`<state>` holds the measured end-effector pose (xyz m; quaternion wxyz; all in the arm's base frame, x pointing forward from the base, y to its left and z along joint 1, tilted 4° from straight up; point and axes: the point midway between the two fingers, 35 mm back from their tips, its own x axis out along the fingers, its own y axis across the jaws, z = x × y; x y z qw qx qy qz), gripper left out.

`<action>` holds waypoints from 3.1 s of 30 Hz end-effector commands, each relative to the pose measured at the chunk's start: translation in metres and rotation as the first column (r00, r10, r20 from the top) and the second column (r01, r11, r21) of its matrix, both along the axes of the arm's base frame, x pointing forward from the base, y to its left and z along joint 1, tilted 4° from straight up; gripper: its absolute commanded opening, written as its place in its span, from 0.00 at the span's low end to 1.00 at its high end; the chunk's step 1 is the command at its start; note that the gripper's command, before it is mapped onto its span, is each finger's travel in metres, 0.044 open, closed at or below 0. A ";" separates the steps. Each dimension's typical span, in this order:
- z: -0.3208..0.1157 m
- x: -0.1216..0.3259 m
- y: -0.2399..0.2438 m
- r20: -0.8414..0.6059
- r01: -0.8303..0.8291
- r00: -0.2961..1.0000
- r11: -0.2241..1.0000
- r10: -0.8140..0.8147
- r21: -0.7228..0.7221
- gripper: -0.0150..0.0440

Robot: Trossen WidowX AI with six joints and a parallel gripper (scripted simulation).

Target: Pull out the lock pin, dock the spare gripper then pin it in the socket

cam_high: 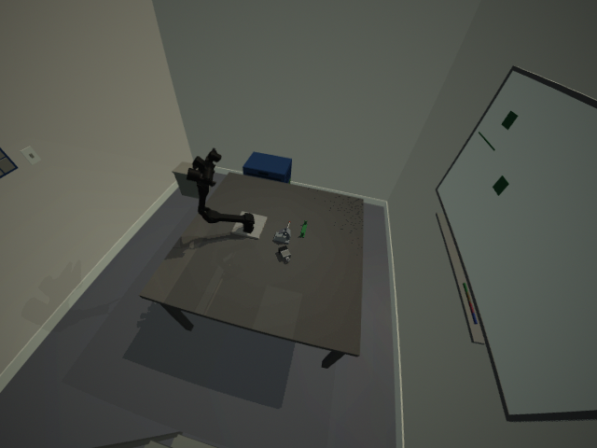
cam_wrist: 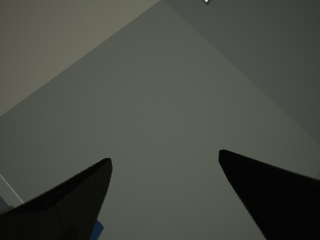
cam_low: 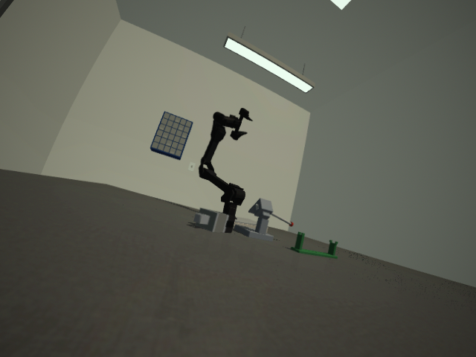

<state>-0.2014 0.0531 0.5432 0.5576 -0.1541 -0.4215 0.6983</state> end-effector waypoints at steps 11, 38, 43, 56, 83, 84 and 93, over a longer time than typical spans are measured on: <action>0.025 0.110 0.046 -0.204 0.162 0.965 0.987 -0.162 -0.015 0.76; -0.199 0.445 0.130 -0.010 0.455 0.457 0.244 -0.889 -0.857 0.76; -0.260 0.464 0.115 0.173 0.345 0.471 0.001 -0.865 -0.939 0.76; -0.356 0.467 0.064 0.389 0.090 0.687 -0.459 -0.614 -0.884 0.76; -0.442 0.481 0.063 0.390 0.091 0.687 -0.459 -0.614 -0.884 0.76; -0.444 0.481 0.063 0.390 0.091 0.687 -0.459 -0.614 -0.884 0.76; -0.459 0.481 0.062 0.390 0.091 0.687 -0.459 -0.614 -0.884 0.76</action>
